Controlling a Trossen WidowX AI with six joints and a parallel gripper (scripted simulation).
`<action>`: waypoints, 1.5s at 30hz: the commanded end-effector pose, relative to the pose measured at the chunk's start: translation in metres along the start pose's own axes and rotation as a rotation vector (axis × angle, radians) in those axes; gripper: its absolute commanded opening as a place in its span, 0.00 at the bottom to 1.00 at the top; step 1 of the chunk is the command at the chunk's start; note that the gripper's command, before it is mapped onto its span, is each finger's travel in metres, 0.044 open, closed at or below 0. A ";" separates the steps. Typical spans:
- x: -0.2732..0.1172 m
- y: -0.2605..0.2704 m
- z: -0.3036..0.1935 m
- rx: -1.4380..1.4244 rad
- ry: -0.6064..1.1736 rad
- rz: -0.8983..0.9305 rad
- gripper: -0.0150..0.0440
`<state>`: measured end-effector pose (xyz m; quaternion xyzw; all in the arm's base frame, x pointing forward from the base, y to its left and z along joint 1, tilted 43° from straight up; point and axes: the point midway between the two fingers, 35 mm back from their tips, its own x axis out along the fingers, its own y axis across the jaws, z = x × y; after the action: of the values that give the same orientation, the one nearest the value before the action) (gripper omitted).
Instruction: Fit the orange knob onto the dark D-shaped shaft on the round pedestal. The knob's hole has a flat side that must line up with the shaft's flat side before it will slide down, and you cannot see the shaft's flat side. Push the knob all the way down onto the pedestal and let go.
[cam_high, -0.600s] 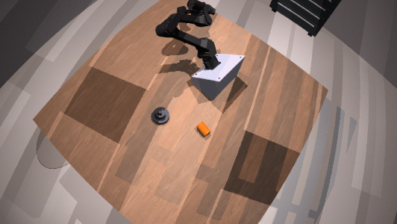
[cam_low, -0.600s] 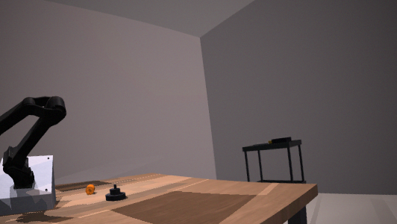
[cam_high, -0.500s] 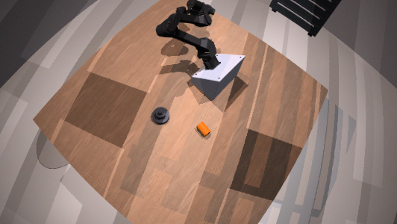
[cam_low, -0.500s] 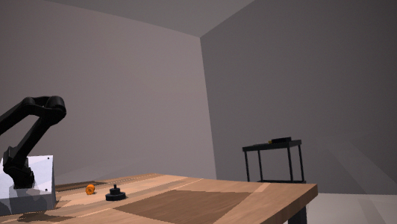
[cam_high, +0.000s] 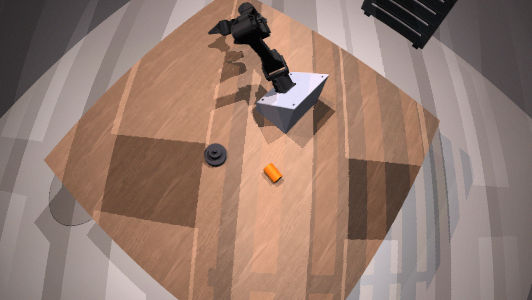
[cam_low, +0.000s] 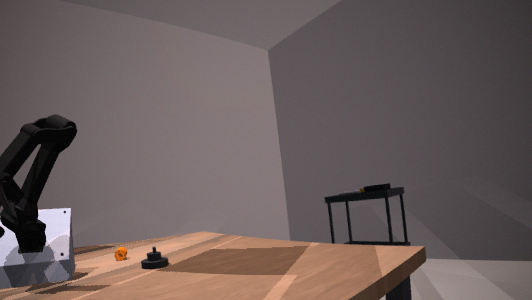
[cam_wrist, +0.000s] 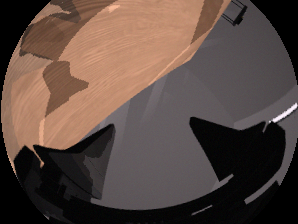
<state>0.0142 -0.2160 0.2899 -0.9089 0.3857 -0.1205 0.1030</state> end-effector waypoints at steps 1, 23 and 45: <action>0.022 -0.031 0.012 0.025 -0.050 -0.175 1.00; 0.011 -0.246 0.074 0.178 -0.355 -1.210 1.00; -0.189 -0.346 0.075 0.333 -0.669 -2.241 1.00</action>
<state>0.1632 0.1432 0.2892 -0.7469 -0.6453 0.0410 0.1551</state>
